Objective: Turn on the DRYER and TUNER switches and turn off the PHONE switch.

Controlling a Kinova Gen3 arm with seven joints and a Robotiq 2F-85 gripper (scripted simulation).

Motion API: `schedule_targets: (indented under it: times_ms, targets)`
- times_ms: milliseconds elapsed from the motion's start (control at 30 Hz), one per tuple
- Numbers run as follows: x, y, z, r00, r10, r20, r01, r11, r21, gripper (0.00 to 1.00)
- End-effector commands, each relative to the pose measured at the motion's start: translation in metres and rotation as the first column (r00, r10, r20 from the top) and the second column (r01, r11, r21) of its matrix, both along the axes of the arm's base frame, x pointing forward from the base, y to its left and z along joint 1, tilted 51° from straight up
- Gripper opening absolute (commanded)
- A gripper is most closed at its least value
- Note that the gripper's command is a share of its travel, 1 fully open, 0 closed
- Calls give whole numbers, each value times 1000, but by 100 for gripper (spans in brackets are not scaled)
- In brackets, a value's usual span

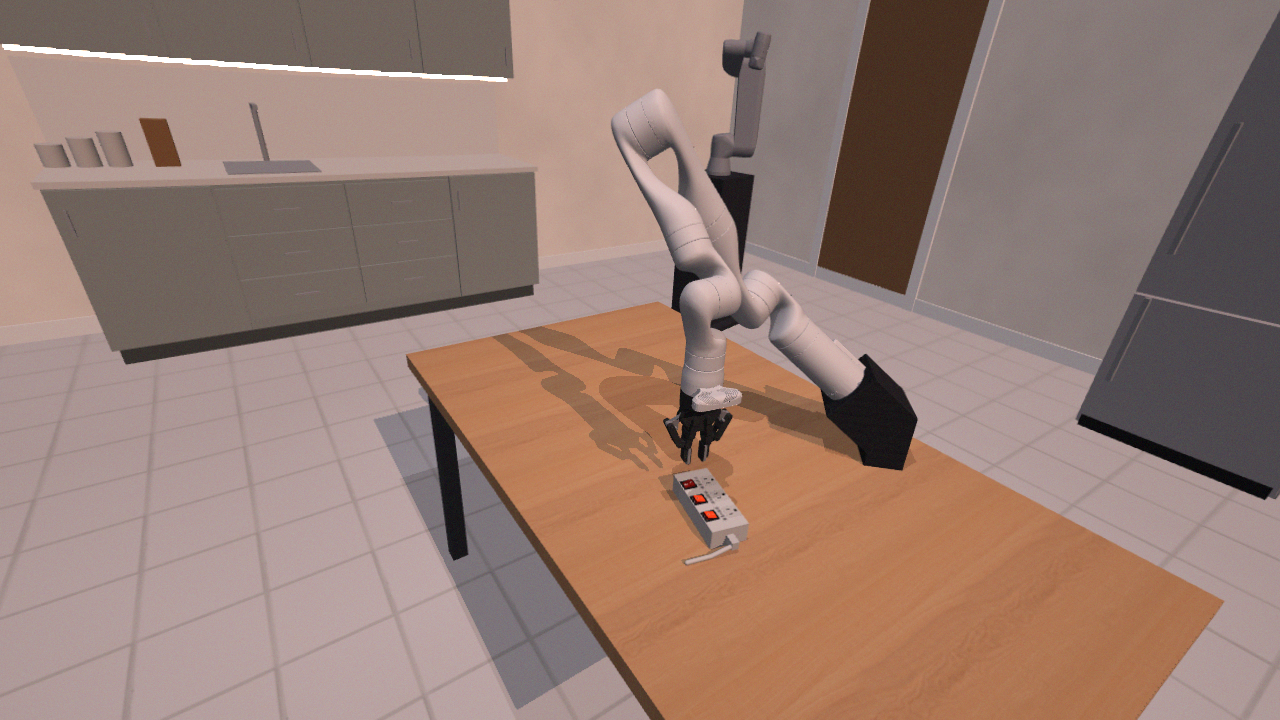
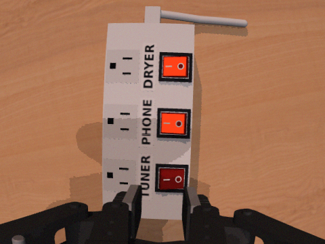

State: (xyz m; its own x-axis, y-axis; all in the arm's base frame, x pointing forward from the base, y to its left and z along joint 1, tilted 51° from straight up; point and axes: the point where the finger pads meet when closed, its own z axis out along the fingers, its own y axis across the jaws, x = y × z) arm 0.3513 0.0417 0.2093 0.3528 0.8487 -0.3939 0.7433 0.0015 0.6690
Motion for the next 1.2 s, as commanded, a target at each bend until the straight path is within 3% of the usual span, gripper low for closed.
schedule_targets:
  times_ms: [0, 1167]
  targets:
    - [0, 0, 0, 1000, 1, 0, -1, 1000, 0, 0]
    - [2, -2, -2, 1000, 1, 1, -1, 1000, 0, 0]
